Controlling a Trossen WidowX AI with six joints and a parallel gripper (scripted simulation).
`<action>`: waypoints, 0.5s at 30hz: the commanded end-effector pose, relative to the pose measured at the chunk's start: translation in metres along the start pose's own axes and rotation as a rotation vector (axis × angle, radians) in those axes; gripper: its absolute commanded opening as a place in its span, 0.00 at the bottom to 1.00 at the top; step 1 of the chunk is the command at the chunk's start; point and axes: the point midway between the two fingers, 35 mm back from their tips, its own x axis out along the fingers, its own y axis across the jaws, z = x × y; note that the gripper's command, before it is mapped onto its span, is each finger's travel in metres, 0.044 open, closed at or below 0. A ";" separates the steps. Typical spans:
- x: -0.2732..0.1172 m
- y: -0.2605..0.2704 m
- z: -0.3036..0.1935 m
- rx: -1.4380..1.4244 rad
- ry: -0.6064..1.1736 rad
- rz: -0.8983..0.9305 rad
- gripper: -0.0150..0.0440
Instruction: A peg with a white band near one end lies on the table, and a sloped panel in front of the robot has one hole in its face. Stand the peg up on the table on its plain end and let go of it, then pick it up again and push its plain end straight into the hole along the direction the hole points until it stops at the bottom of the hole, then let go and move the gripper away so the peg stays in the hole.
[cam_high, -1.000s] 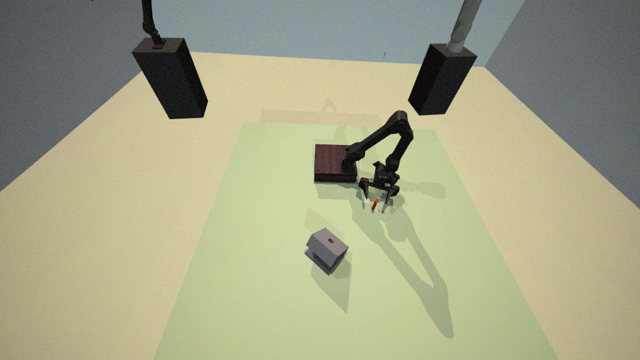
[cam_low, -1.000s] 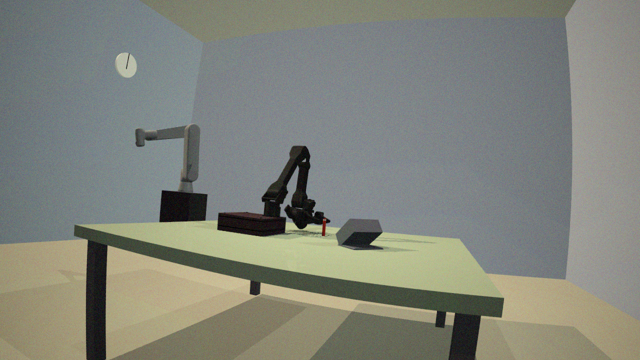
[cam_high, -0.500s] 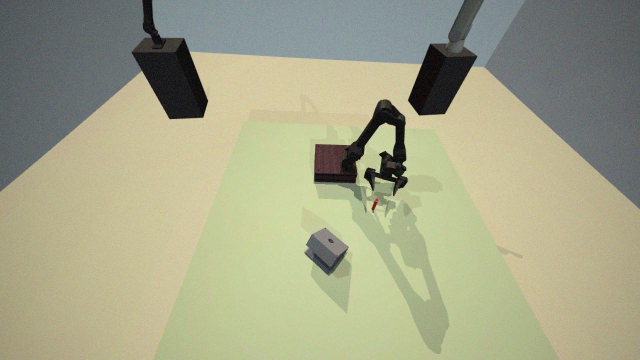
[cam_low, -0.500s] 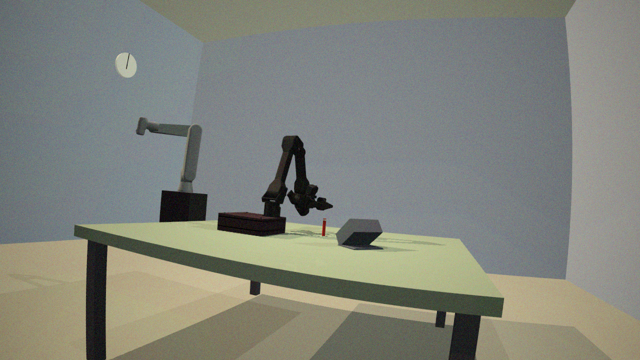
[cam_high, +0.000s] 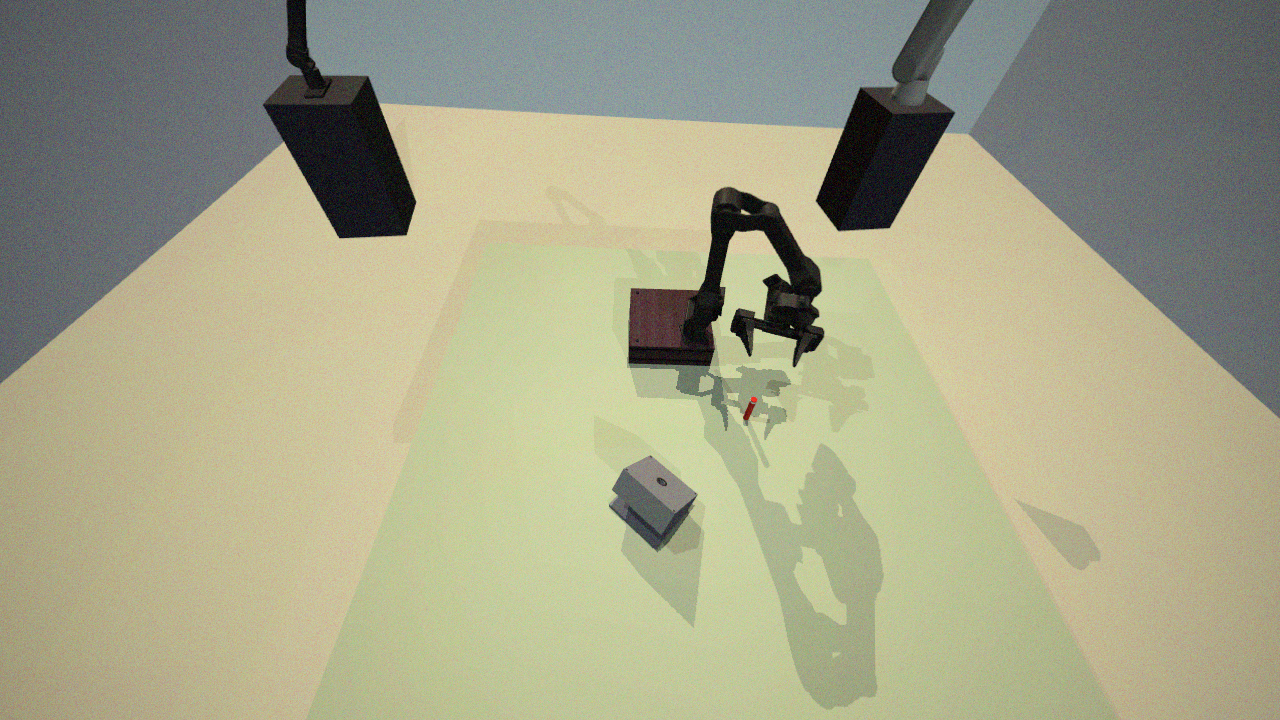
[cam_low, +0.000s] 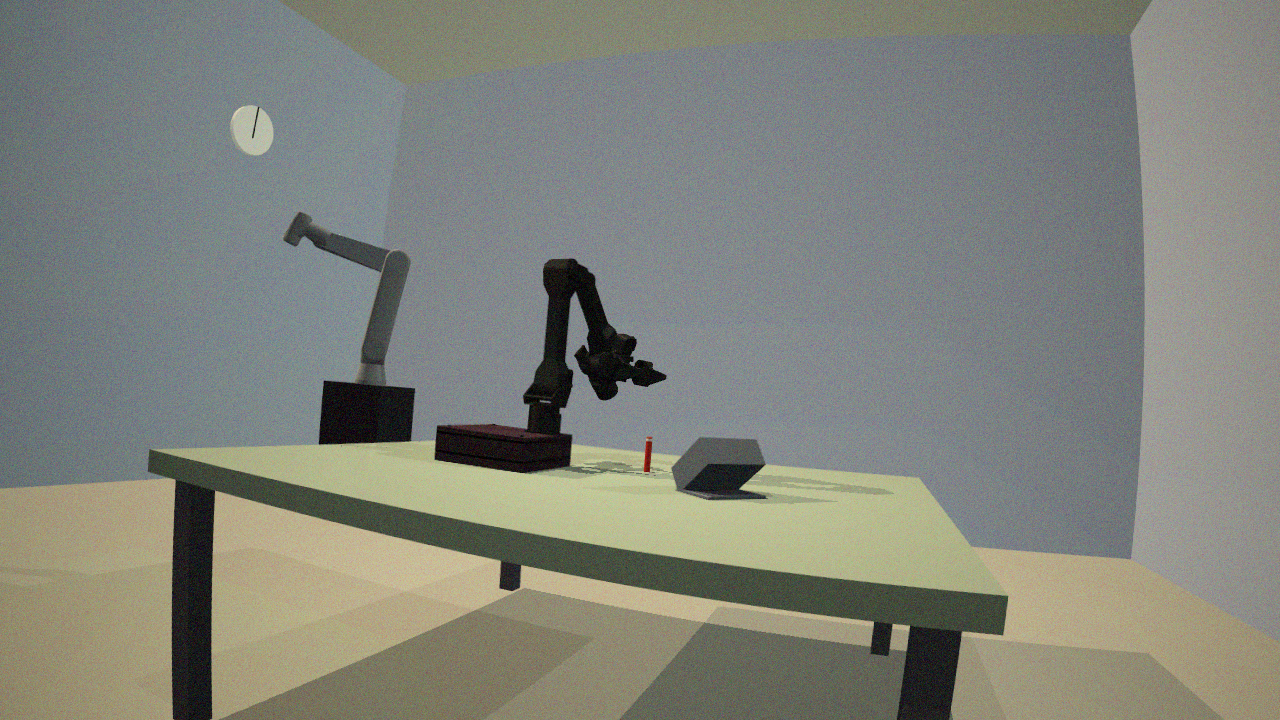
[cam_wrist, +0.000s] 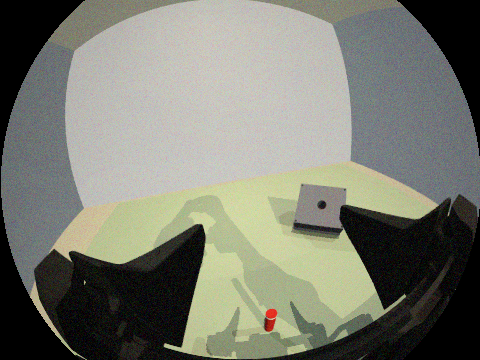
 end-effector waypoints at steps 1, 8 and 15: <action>0.001 -0.004 0.004 0.001 0.018 -0.021 1.00; 0.012 -0.021 -0.011 -0.061 0.166 -0.185 1.00; 0.019 -0.035 -0.027 -0.112 0.351 -0.320 1.00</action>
